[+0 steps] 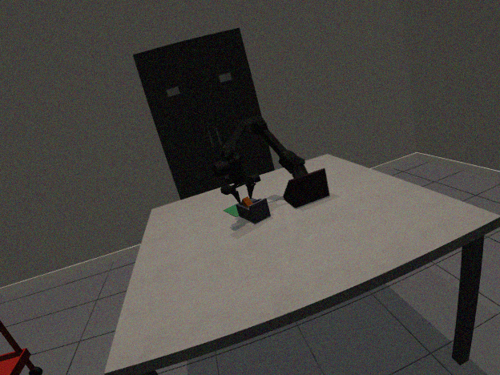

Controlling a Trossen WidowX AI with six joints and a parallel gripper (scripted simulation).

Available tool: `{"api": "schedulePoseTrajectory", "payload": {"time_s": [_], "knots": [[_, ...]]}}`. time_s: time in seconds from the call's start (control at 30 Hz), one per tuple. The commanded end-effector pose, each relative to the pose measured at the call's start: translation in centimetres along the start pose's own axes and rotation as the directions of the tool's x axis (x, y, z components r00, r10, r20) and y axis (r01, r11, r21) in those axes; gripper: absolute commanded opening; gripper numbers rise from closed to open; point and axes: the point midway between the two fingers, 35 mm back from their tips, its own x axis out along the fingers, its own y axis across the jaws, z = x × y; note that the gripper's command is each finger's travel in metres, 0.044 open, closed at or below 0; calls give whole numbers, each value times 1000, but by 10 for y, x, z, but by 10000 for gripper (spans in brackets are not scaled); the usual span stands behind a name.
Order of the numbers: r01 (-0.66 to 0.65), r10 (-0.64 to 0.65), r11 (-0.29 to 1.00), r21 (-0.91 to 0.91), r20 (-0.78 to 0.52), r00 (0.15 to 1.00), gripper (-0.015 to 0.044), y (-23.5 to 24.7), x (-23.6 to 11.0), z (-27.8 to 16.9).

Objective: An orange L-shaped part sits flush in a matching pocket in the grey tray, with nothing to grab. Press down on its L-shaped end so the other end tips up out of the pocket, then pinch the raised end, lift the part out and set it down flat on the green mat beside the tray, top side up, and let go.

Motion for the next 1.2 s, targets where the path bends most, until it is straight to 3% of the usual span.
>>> {"api": "schedulePoseTrajectory", "payload": {"time_s": [0.0,0.33,0.43,0.9,1.03,1.17], "knots": [[12,-12,1000,-13,4,1000,280,-4,9,-1],[13,-13,1000,-13,5,1000,280,-5,19,0],[3,-3,1000,0,2,1000,201,-2,15,0],[3,-3,1000,0,2,1000,108,-2,15,0],[3,-3,1000,0,2,1000,3,-2,15,0],[4,-4,1000,-1,2,1000,0,-2,15,0]]}}
